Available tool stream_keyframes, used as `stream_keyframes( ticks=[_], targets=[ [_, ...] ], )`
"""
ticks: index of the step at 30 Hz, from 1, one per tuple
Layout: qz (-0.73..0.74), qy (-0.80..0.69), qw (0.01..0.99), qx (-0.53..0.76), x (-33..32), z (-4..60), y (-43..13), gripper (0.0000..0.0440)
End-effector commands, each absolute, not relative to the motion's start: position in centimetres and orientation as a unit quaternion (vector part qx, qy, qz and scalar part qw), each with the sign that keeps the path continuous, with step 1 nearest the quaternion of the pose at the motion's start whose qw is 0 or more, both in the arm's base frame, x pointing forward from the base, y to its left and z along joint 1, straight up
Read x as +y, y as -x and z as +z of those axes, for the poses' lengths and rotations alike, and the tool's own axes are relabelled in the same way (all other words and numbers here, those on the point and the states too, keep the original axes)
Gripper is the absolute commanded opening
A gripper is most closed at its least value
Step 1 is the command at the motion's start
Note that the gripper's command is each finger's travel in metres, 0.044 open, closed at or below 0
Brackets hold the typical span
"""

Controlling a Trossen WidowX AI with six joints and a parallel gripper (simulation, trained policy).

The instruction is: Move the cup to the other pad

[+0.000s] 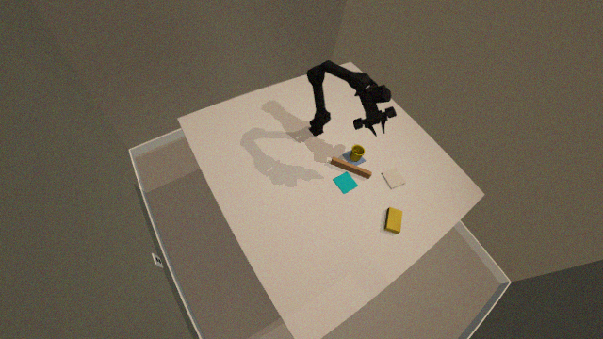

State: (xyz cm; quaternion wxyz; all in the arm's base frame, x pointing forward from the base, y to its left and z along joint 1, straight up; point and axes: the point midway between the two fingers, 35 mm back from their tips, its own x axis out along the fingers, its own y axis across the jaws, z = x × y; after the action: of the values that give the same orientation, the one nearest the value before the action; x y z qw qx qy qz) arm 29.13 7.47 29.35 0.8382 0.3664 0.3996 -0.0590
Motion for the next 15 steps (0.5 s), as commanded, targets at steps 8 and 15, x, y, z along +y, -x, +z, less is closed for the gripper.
stream_keyframes(
  ticks=[8,15],
  targets=[
    [-0.104,-0.399,0.792,0.450,8.3,28.7,-28.5,0.0159],
    [-0.142,-0.406,0.764,0.482,8.5,27.8,-28.1,0.0149]
  ],
)
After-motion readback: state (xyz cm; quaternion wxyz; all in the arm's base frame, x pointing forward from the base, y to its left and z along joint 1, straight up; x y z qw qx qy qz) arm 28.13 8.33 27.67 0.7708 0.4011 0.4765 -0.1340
